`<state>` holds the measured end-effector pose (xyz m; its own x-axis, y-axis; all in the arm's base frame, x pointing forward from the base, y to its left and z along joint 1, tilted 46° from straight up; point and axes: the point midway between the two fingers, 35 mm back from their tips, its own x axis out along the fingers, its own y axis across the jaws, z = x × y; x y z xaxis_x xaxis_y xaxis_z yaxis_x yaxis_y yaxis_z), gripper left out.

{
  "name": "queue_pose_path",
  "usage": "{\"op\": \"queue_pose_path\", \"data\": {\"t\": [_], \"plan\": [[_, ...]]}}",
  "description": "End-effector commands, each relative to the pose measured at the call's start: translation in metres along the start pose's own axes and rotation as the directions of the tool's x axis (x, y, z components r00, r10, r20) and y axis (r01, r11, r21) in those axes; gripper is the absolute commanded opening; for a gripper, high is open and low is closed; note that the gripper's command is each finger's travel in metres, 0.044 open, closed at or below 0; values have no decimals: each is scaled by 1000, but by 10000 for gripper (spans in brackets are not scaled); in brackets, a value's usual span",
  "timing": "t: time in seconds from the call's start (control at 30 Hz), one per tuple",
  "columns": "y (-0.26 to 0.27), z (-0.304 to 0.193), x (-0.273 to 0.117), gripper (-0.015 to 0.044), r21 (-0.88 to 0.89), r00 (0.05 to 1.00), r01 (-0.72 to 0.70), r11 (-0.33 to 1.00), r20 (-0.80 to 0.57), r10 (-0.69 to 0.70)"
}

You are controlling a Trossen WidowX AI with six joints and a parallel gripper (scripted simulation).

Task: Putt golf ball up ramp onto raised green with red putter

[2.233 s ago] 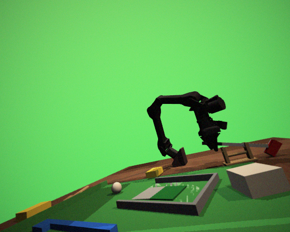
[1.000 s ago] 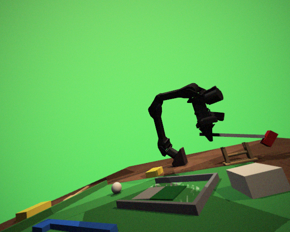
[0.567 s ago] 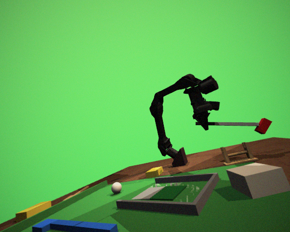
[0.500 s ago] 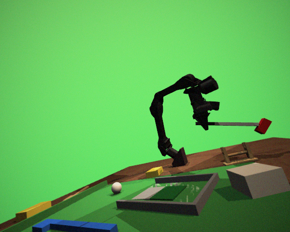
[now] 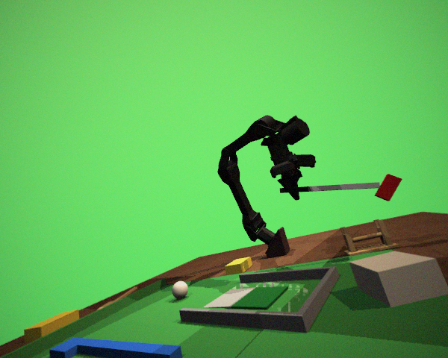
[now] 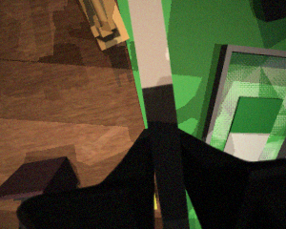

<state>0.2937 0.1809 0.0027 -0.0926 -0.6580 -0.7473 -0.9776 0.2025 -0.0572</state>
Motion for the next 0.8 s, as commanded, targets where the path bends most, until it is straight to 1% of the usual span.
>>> {"op": "queue_pose_path", "data": {"t": [0.0,0.37,0.77], "plan": [[-9,-24,-5,0,98,1000,7,995,11,-8],[-27,-86,-14,0,347,999,21,938,34,-34],[-34,-155,-16,0,597,997,26,802,45,-66]]}}
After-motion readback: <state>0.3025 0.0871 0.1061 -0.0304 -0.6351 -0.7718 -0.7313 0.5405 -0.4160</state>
